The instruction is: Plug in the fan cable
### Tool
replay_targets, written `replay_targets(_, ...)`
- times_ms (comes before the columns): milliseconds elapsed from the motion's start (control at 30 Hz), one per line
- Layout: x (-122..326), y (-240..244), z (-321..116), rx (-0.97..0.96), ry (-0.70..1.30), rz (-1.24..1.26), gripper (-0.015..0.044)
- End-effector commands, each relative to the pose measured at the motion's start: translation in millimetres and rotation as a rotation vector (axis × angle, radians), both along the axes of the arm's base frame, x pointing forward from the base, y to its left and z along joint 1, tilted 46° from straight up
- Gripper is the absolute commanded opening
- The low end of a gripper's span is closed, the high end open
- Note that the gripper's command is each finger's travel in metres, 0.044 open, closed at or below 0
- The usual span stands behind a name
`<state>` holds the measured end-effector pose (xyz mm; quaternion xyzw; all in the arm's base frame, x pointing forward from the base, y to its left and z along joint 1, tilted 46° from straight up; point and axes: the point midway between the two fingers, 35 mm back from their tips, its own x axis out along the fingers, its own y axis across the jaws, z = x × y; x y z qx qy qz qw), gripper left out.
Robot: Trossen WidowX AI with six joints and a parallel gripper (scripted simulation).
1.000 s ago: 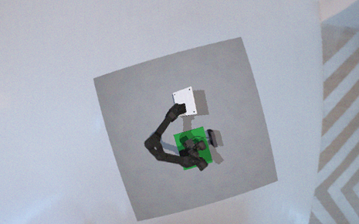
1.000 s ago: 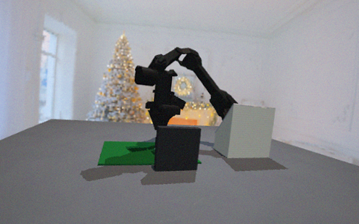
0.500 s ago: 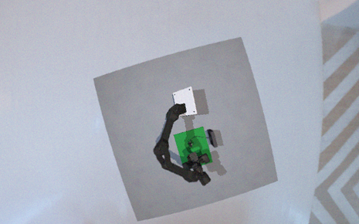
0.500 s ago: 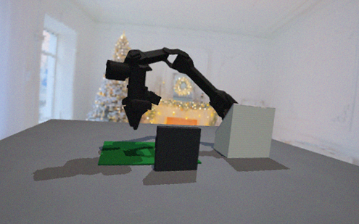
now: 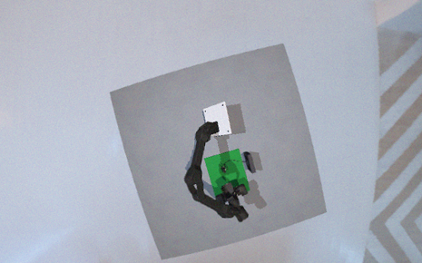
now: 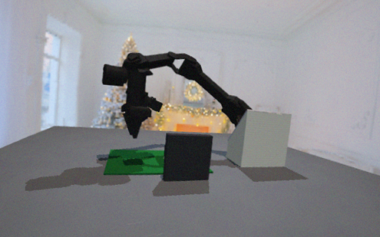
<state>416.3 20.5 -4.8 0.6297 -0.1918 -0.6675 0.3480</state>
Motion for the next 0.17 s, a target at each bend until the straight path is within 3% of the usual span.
replay_targets(0,1.5,-0.1,0.4,-0.005,0.002,0.006,0.026)
replay_targets(133,1.5,-0.1,0.4,-0.005,0.002,0.006,0.026)
